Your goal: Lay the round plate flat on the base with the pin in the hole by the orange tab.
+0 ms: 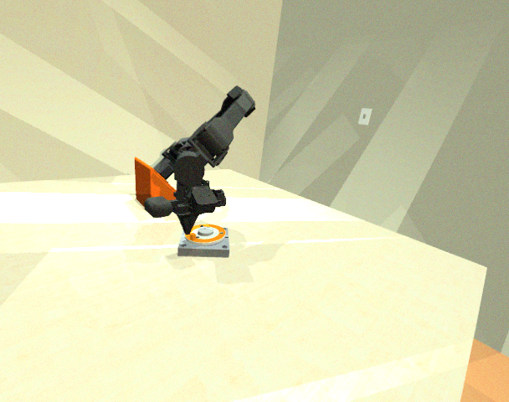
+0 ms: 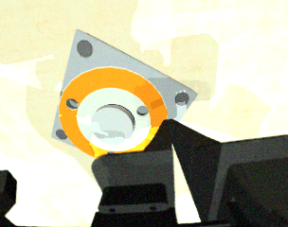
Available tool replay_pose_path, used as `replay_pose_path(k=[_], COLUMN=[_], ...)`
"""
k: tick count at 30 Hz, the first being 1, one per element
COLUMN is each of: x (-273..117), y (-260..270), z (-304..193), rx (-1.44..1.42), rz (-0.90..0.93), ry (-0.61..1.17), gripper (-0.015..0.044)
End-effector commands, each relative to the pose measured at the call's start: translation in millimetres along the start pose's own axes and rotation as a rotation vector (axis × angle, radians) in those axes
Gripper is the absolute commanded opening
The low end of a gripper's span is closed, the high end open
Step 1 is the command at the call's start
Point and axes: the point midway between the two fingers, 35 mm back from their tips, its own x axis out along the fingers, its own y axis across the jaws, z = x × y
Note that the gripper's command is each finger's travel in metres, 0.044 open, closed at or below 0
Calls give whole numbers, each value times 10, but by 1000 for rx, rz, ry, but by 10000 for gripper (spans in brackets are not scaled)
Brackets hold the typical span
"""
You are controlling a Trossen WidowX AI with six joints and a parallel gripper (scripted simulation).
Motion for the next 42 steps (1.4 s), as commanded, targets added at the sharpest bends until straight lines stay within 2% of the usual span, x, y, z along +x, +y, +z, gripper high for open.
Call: replay_pose_path(k=[1, 42], x=[8, 22], y=[6, 23], z=[57, 175], rx=[3, 2], rz=[3, 3], ry=[-3, -4], gripper=[0, 0])
